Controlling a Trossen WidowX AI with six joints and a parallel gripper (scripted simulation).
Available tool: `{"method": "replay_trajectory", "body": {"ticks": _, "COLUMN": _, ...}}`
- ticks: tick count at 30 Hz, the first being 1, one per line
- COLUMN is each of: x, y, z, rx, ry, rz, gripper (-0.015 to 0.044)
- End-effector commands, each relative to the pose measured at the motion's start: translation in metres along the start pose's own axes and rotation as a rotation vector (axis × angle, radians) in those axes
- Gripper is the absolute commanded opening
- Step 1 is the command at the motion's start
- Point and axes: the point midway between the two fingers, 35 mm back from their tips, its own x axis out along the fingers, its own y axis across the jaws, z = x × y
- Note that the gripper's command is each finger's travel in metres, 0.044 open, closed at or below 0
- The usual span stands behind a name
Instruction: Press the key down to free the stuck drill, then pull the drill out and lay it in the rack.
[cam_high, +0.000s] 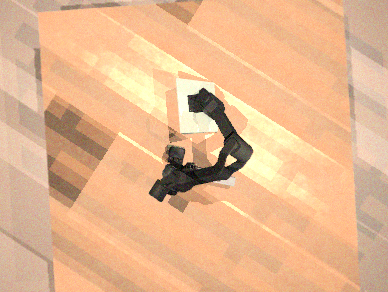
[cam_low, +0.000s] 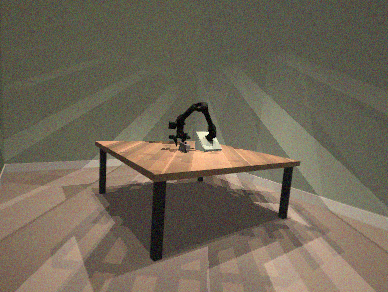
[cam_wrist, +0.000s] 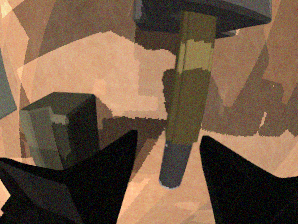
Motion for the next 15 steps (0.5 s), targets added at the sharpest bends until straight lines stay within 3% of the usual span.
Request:
{"method": "replay_trajectory", "body": {"ticks": 1, "x": 0.0003, "y": 0.0002, "z": 0.001, "rx": 0.002, "ry": -0.001, "rz": -0.002, "gripper": 0.0315}}
{"method": "replay_trajectory", "body": {"ticks": 6, "x": 0.0014, "y": -0.0002, "z": 0.0039, "rx": -0.003, "ry": 0.001, "rz": -0.009, "gripper": 0.044}}
{"method": "replay_trajectory", "body": {"ticks": 15, "x": 0.003, "y": -0.0009, "z": 0.0084, "rx": -0.003, "ry": 0.0, "rz": -0.01, "gripper": 0.044}}
